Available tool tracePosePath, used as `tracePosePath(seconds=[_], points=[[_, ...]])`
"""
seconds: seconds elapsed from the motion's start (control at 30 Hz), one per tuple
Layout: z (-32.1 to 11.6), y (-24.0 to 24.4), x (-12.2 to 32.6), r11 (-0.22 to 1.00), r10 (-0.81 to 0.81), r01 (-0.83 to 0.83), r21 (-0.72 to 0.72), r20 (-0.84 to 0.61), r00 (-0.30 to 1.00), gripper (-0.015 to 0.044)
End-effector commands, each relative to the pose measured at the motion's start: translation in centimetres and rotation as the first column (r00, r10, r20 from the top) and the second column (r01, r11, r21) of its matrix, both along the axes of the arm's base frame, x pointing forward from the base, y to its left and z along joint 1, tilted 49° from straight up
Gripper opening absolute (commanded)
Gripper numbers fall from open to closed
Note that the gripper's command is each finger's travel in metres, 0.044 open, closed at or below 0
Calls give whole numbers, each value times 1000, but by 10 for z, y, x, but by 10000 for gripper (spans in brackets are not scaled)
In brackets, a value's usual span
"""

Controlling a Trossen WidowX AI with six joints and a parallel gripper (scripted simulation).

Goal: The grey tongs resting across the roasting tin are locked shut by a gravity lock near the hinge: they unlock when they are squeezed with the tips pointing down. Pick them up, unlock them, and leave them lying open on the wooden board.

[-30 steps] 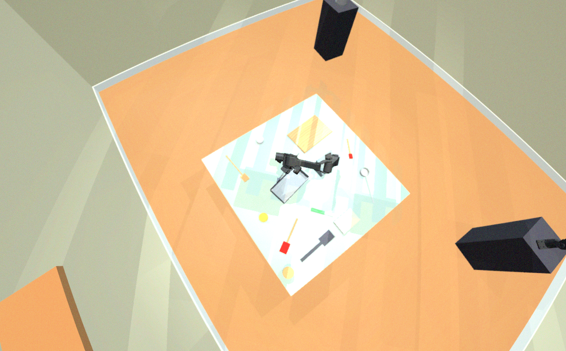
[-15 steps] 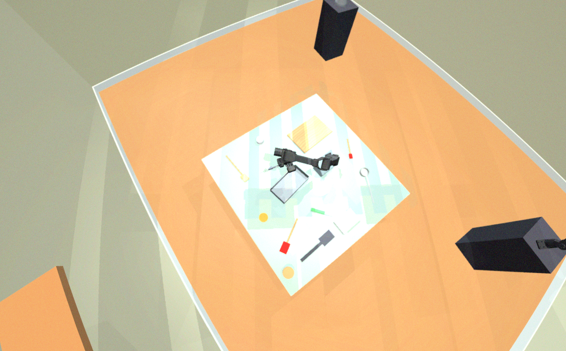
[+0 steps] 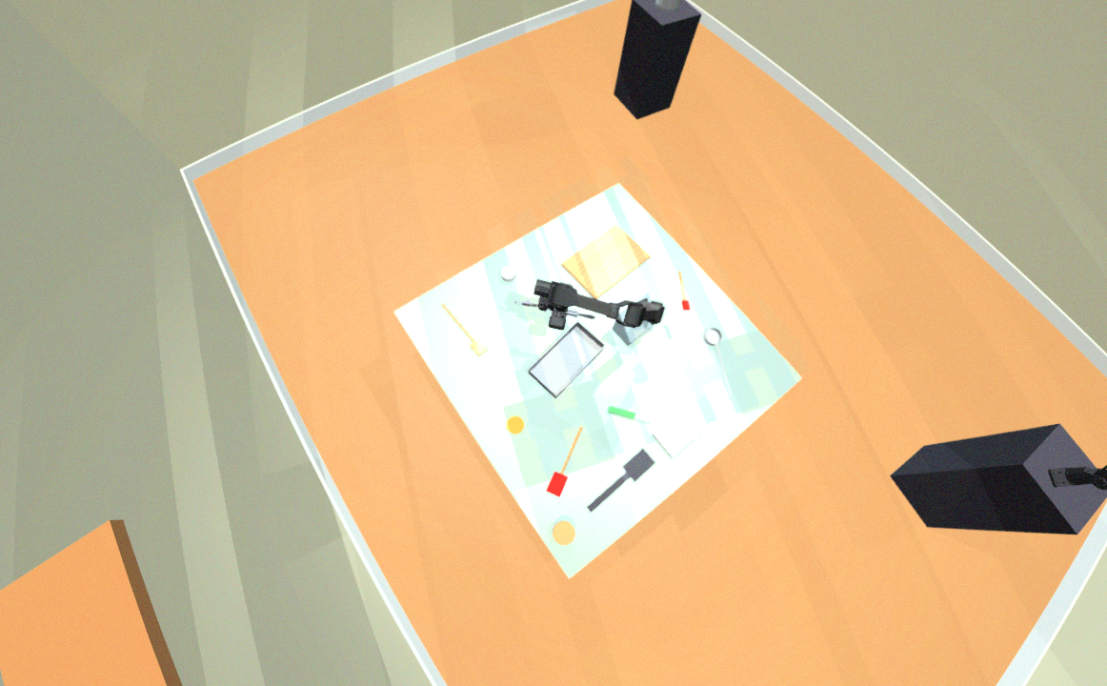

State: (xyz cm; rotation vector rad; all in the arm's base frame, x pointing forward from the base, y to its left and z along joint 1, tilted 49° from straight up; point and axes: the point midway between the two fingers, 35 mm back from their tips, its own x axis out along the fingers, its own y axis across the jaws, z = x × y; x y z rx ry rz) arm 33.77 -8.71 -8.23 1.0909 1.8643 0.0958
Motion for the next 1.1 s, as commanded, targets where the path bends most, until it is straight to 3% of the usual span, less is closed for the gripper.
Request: tracePosePath(seconds=[0.0, 0.47, 1.07], points=[[-5, -11, -1, 992, -119, 115, -42, -107, 987, -150], [-23, -31, -12, 879, -476, 419, -227, -426, 769, -150], [-47, -55, -28, 588, -772, 580, -563, -605, 195, -150]])
